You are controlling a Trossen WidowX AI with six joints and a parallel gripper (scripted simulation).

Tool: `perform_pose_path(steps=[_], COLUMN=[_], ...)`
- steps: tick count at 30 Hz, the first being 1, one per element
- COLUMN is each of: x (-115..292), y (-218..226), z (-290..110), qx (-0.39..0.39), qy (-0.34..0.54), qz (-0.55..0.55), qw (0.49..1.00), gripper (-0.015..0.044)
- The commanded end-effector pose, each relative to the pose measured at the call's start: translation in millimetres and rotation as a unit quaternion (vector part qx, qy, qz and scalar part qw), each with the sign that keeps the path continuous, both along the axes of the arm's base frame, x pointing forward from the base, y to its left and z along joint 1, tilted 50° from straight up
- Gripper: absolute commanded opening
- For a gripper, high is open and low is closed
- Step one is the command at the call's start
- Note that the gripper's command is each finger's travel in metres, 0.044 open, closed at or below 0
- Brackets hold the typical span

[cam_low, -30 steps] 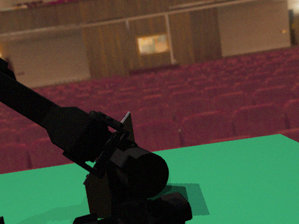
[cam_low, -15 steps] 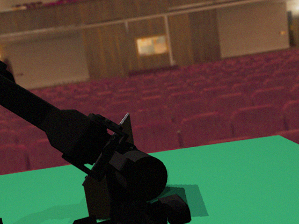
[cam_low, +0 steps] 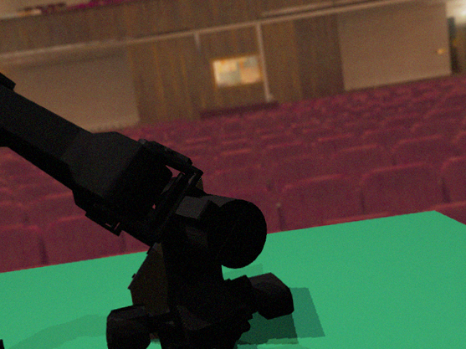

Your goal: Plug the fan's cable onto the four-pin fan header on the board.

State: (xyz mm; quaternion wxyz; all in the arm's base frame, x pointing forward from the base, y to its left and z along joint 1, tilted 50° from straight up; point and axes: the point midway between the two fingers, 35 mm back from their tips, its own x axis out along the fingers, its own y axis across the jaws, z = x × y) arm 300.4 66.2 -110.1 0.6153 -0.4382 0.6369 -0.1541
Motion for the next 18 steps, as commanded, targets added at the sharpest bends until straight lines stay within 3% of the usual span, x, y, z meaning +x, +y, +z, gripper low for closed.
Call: perform_pose_path(steps=[1,18], x=[-1,5], y=[12,1], z=[10,22], qx=[0.003,0.04], qy=[-0.004,-0.189], qz=[-0.001,-0.163], qw=[1.0,0.967], gripper=[0.0,0.0])
